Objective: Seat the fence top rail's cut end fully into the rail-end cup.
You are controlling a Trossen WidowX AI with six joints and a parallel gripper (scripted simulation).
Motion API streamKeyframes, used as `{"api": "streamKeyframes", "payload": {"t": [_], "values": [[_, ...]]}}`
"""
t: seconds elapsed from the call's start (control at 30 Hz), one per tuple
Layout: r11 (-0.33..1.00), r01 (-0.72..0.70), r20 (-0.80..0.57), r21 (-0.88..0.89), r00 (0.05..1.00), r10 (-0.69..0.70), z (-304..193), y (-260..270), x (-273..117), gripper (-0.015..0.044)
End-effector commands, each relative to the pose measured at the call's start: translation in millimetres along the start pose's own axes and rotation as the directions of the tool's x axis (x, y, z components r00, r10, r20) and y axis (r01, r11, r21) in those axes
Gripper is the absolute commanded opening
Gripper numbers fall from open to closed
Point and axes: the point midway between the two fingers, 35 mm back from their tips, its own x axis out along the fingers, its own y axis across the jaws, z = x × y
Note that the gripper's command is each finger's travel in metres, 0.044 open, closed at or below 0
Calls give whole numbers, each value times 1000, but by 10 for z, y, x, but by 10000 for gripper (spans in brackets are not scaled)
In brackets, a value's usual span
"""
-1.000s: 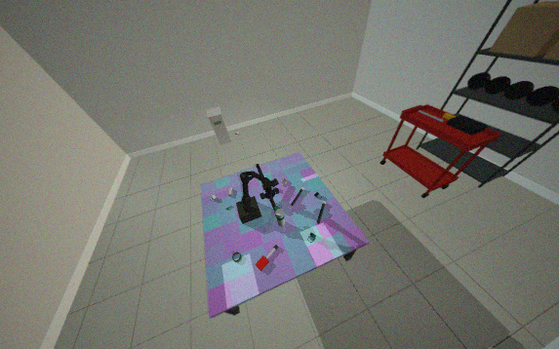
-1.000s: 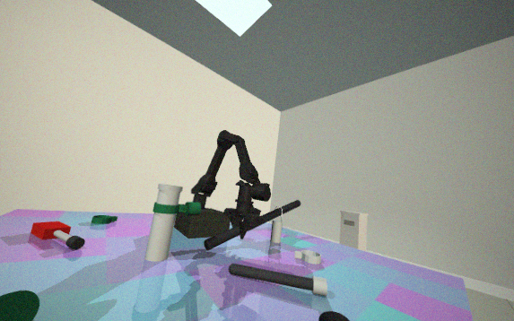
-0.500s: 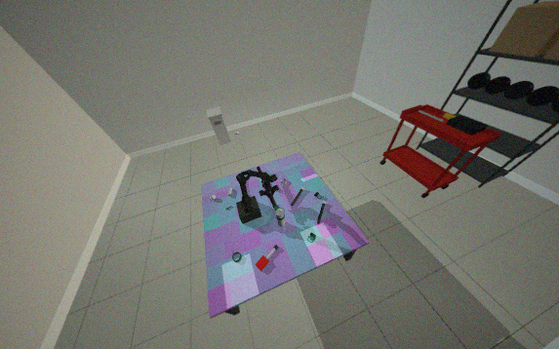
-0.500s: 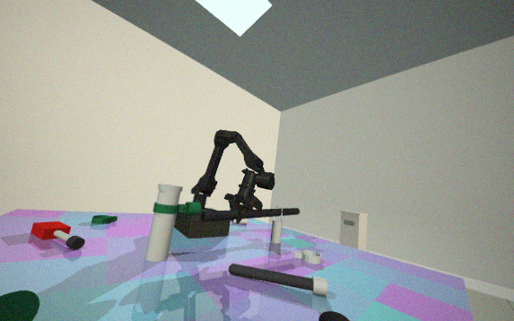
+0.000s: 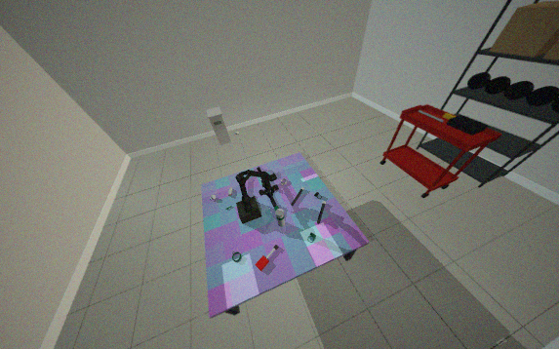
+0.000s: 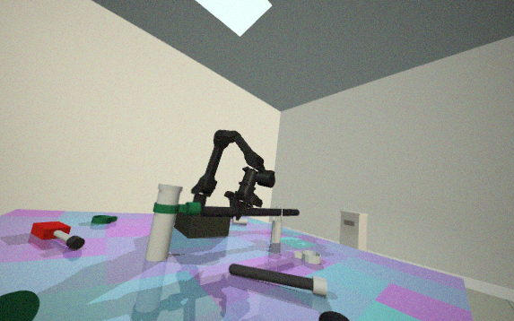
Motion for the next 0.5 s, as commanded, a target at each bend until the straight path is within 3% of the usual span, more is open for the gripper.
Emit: {"api": "streamKeyframes", "payload": {"t": [0.0,0.47], "values": [[1000,1,1,-2,1000,-1,2,-2,-1,0],[1000,1,0,-2,1000,-1,-48,-22,-46,0]]}}
